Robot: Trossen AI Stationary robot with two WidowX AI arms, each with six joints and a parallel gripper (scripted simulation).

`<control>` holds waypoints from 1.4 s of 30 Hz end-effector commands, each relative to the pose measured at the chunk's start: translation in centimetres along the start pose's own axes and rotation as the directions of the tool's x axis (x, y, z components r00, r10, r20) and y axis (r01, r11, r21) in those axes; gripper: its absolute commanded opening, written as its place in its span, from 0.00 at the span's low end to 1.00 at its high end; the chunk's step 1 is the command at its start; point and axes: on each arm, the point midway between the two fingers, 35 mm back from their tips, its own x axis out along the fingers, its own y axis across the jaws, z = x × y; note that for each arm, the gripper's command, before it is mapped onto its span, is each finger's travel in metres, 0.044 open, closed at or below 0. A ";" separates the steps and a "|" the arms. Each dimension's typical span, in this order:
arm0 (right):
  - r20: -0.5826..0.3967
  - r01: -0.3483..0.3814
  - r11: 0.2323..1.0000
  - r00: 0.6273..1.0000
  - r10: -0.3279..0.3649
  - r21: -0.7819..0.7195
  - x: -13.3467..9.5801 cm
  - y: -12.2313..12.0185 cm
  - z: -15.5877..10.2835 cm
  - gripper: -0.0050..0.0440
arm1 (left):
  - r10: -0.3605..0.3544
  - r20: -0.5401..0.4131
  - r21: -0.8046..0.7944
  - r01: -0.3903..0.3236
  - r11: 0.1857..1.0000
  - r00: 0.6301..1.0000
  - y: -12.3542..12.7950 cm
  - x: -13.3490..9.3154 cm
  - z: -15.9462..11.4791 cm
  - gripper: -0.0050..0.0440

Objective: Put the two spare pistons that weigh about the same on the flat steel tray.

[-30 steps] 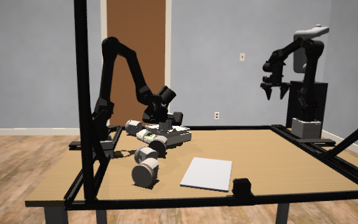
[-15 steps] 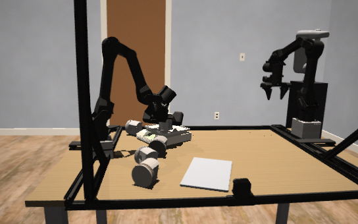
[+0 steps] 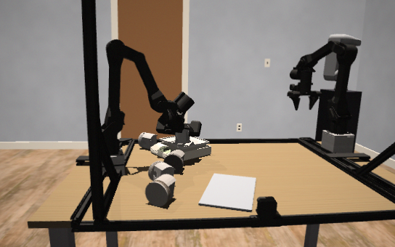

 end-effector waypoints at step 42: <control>0.000 -0.001 1.000 1.000 0.001 -0.001 0.0 0.0 0.0 1.00 | 0.000 0.003 0.001 0.000 1.000 1.000 0.0 -7.9 4.9 0.87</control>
